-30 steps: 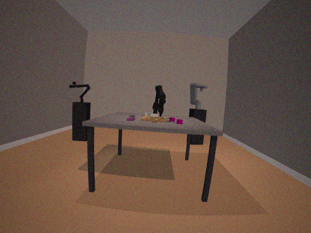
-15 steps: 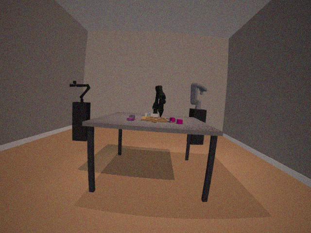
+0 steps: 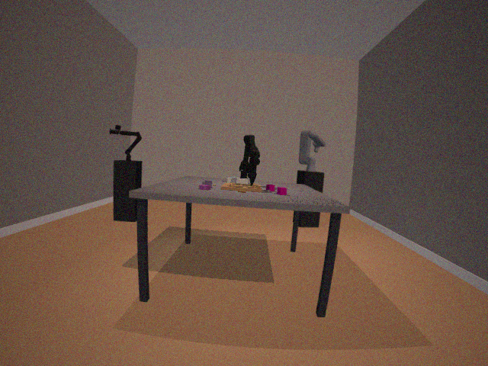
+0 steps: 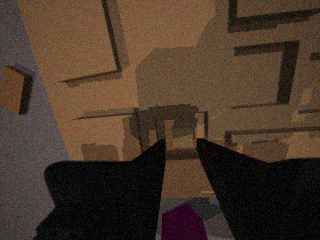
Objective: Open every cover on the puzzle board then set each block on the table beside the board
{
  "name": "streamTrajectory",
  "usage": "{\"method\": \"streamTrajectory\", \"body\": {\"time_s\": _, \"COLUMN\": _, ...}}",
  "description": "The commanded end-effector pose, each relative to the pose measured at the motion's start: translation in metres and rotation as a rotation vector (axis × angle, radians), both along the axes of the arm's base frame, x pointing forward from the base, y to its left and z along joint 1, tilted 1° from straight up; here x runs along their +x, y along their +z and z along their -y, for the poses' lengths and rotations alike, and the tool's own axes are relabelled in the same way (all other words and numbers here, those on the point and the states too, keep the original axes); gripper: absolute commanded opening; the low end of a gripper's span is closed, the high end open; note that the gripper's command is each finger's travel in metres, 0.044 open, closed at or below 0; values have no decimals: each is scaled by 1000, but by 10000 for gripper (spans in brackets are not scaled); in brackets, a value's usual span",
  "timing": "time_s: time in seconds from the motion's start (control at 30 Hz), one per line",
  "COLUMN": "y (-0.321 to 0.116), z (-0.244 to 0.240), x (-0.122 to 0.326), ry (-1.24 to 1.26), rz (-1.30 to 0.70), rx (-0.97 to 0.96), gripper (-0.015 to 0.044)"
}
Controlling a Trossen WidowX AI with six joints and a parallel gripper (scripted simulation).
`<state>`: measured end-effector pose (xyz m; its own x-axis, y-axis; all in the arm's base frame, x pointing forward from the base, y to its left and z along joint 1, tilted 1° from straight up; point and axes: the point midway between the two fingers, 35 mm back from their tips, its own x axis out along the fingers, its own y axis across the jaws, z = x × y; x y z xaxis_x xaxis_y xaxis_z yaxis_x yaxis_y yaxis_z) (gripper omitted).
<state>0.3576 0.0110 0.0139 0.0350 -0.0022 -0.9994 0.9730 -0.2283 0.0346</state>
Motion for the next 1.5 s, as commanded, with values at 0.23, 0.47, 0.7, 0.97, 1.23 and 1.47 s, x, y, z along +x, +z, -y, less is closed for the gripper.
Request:
{"method": "streamTrajectory", "body": {"time_s": 0.23, "y": -6, "z": 1, "x": -4, "ry": -2, "rz": -14, "rx": -3, "gripper": 144}}
{"method": "streamTrajectory", "body": {"time_s": 0.47, "y": -12, "z": 1, "x": -3, "ry": -2, "rz": -14, "rx": -3, "gripper": 144}}
{"method": "streamTrajectory", "body": {"time_s": 0.7, "y": -17, "z": 1, "x": -3, "ry": -2, "rz": -14, "rx": -3, "gripper": 144}}
{"method": "streamTrajectory", "body": {"time_s": 0.97, "y": -14, "z": 0, "x": -1, "ry": 0, "rz": -4, "rx": 0, "gripper": 104}}
{"method": "streamTrajectory", "body": {"time_s": 1.23, "y": -13, "z": 0, "x": -1, "ry": 0, "rz": -5, "rx": 0, "gripper": 80}}
{"method": "streamTrajectory", "body": {"time_s": 1.47, "y": -4, "z": 0, "x": -1, "ry": -1, "rz": -6, "rx": -1, "gripper": 80}}
